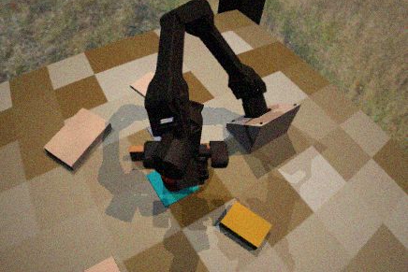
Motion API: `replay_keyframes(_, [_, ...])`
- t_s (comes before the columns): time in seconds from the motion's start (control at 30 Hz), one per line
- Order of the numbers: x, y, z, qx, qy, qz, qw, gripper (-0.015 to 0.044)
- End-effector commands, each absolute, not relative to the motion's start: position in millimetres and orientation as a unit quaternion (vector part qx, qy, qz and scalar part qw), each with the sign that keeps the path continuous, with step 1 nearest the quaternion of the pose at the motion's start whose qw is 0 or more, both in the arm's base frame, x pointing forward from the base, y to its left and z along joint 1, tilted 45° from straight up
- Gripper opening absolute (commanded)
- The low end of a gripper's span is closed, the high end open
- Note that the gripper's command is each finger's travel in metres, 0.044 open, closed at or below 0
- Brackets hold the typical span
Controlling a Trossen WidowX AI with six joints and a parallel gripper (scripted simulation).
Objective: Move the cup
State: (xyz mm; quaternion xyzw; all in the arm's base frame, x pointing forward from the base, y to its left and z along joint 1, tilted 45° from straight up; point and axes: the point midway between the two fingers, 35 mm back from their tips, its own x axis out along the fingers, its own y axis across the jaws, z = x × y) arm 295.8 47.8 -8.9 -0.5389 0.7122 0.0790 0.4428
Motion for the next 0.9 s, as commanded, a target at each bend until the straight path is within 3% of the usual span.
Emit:
replay_keyframes(0.0, [296, 51, -6, -0.536, 0.713, 0.079, 0.445, 0.0128])
replay_keyframes(0.67, [298, 68, 12, -0.538, 0.713, 0.079, 0.443, 0.0128])
replay_keyframes(0.87, [298, 66, 10, -0.540, 0.712, 0.079, 0.442, 0.0285])
